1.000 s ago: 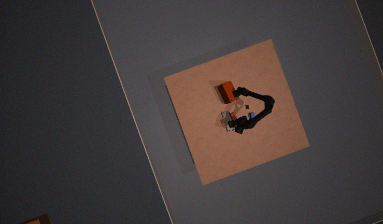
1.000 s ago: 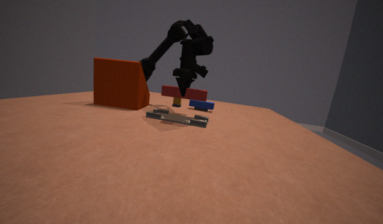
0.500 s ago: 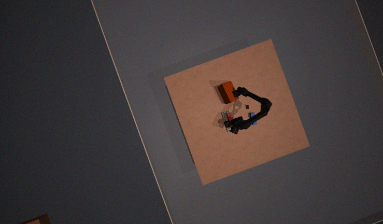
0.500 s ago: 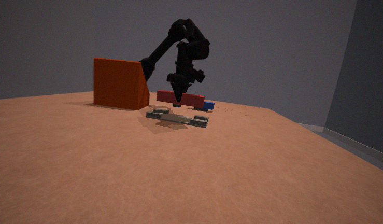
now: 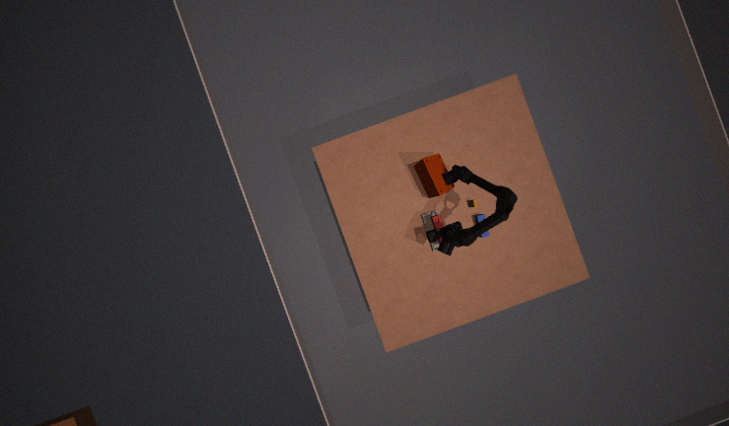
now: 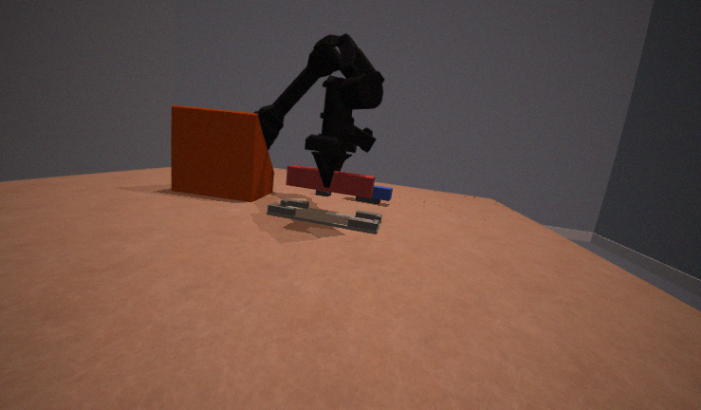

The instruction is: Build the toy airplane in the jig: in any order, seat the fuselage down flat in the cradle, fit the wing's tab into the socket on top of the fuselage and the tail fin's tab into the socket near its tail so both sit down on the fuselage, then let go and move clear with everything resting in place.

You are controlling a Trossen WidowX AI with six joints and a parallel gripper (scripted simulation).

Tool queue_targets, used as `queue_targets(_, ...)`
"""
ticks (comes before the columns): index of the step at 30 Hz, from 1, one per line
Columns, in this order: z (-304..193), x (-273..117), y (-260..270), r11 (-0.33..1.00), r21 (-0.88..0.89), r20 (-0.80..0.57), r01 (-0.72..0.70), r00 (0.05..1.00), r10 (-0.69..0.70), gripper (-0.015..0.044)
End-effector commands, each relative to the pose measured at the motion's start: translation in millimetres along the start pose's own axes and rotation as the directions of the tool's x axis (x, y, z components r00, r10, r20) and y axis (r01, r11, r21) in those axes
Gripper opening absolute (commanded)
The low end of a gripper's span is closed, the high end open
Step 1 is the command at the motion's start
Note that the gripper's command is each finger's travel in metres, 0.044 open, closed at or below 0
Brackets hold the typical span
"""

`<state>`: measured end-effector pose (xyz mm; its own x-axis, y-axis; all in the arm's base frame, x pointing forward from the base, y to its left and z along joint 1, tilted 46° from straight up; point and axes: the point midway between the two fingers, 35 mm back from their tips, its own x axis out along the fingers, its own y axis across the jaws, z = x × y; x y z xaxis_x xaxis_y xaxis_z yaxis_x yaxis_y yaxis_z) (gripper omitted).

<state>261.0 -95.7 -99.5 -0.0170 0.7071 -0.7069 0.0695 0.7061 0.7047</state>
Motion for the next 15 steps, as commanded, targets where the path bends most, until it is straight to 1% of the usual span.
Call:
queue_targets(1, 0.1, 0.1, -1.0, 1.0, -0.004, -0.001, 0.004, 1.0, -0.004, 0.0195)
queue_targets(15, 0.6, 18.9, -1.8, 1.0, -0.004, -0.001, 0.003, 1.0, -0.003, 0.0195)
